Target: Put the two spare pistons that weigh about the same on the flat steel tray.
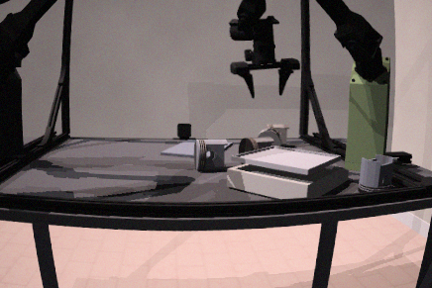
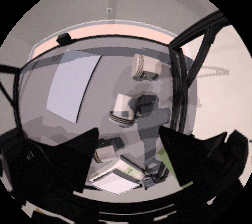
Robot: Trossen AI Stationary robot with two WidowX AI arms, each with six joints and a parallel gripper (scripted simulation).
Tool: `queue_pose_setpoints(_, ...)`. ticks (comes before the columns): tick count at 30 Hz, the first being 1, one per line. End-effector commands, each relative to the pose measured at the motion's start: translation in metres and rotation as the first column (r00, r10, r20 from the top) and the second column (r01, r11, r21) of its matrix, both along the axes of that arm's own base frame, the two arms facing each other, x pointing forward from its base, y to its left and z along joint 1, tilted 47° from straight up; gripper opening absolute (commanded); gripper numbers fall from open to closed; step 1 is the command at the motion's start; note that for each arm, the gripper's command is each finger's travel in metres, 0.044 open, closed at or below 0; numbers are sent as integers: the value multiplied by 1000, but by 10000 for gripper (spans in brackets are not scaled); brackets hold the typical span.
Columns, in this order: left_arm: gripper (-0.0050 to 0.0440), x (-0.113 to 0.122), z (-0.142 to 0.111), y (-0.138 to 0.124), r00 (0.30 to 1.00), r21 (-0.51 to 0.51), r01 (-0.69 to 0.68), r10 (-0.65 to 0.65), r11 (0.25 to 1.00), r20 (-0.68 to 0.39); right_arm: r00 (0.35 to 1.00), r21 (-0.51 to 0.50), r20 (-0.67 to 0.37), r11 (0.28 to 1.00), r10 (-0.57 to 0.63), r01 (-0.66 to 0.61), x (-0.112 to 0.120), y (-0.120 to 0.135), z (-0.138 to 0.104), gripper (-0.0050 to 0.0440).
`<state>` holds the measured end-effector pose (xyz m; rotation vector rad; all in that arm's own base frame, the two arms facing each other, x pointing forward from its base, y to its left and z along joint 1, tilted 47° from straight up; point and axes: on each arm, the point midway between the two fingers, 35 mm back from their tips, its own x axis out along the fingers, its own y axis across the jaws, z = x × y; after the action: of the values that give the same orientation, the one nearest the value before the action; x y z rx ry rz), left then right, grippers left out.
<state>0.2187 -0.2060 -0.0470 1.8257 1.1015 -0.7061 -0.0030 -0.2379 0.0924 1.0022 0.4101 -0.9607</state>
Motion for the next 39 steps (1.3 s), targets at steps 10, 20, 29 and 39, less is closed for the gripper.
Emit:
queue_pose_setpoints(10,378,2,0,0,956,86,237,-217,968,-199,1000,-1,3,1000,2,-2,1,0,0,440)
queue_pose_setpoints(20,378,9,-9,7,956,86,237,-217,968,-199,1000,-1,3,1000,2,-2,1,0,0,440)
queue_pose_setpoints(29,378,16,-18,13,956,86,237,-217,968,-199,1000,-1,3,1000,2,-2,1,0,0,440)
queue_pose_setpoints(39,378,25,-28,20,956,86,237,-217,968,-199,1000,-1,3,1000,2,-2,1,0,0,440)
